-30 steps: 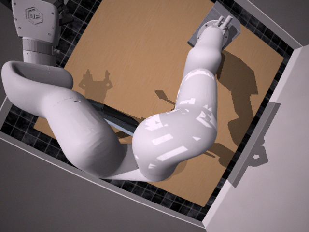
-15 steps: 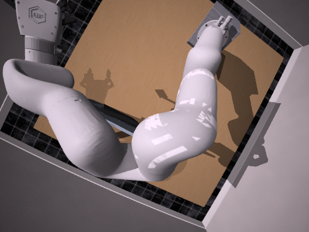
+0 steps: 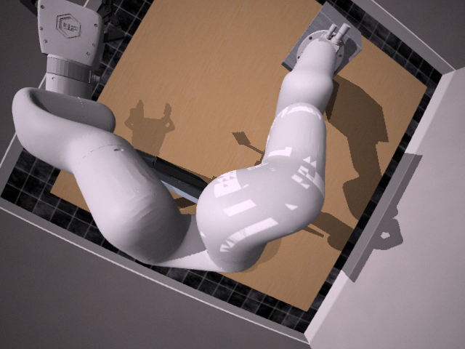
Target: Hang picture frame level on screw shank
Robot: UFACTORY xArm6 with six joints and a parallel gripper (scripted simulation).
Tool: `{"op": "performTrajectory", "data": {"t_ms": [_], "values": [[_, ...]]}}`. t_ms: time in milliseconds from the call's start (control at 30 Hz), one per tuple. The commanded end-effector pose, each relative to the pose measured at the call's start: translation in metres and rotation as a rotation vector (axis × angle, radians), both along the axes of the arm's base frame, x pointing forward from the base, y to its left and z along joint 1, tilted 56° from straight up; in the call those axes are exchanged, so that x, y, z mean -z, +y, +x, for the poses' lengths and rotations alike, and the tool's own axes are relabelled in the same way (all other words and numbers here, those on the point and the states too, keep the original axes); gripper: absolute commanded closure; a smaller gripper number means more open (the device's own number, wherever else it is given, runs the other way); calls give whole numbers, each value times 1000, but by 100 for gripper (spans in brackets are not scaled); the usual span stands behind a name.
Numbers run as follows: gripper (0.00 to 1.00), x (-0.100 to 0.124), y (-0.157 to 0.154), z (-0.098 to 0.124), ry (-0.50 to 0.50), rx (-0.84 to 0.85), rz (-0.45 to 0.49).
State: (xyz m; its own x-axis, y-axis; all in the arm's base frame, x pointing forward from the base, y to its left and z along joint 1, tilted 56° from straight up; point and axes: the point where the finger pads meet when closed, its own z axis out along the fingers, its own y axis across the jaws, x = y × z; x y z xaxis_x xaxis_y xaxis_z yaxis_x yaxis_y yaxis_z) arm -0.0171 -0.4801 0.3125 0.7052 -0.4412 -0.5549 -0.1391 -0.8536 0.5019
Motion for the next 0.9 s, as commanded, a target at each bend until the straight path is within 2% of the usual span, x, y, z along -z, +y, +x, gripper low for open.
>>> {"op": "performTrajectory", "data": {"t_ms": [0, 100, 167, 867], "values": [[0, 34, 26, 6, -55, 92, 64], [0, 61, 50, 13, -95, 173, 122], [0, 67, 56, 15, -104, 194, 137], [0, 72, 62, 16, -111, 213, 150]]}}
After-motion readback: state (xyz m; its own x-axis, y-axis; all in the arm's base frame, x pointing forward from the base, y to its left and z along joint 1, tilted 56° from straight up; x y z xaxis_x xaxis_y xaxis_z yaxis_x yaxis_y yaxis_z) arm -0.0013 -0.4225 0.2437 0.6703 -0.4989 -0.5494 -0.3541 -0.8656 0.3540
